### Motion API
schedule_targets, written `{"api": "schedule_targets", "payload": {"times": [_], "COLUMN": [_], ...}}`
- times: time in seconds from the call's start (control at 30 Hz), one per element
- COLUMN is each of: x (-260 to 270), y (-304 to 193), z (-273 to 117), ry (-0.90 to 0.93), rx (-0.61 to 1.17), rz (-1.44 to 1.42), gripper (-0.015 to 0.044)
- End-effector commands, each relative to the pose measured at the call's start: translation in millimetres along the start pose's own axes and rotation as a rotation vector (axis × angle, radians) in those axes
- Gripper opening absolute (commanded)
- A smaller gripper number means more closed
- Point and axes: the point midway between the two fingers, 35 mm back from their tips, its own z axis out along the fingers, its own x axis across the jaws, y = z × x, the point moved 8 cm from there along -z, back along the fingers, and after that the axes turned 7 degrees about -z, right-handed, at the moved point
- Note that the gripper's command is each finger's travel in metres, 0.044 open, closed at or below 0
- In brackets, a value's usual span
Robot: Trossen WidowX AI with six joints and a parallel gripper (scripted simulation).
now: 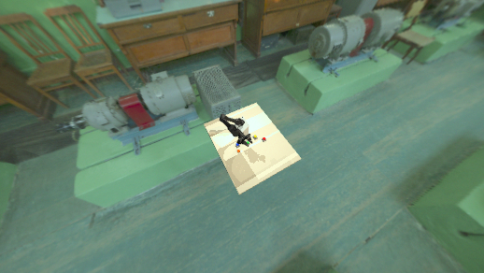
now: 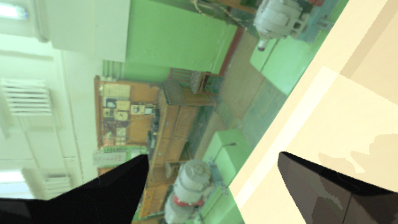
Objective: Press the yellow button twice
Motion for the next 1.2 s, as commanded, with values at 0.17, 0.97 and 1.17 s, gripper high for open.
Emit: {"api": "schedule_targets", "payload": {"times": [0.17, 0.97, 1.17], "x": [-7, -119, -167], "y": [-128, -377, -392], "z": [66, 42, 63], "ry": [-0.224, -0.833, -0.831], "rx": [0.348, 0.912, 0.914], "rz": [-0.170, -0.903, -0.904], "gripper": [0.0400, 0.0374, 0.0216]}}
